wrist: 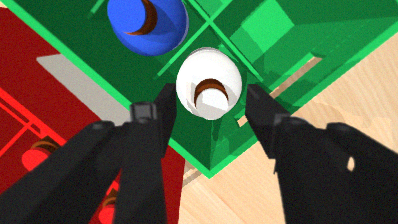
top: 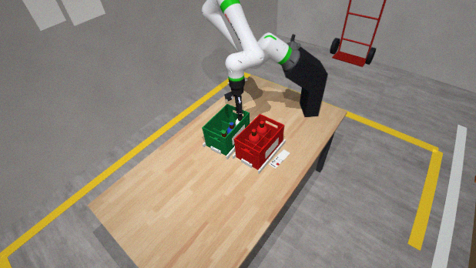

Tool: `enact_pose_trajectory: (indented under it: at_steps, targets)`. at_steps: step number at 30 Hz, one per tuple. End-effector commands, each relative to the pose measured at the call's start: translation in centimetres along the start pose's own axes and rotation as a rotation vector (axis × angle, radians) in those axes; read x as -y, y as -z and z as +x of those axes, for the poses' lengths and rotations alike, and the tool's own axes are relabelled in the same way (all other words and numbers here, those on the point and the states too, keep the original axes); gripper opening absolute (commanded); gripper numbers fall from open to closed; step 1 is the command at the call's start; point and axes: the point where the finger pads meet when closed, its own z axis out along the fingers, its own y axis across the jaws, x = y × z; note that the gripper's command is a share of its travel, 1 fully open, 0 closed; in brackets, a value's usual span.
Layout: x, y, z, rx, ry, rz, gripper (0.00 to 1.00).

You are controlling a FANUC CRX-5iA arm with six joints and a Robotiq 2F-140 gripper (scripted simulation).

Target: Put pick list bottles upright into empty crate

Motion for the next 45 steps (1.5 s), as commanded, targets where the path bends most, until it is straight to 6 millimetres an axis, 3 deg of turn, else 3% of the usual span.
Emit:
enact_pose_trajectory:
  at_steps: [1,13,26,27,45]
  targets:
    - [0.0,-0.3,0.0,-0.001,0.0,0.001,0.44]
    - [0.0,-1.9,0.0,-0.001,0.0,0.001,0.44]
    - [0.0,-2.1,0.0,-0.001,0.0,0.001,0.44]
    - [0.0,-1.9,0.0,-0.001,0.0,0.001,0.1]
    - [0.0,-1.9,0.0,-0.001,0.0,0.001,0.1]
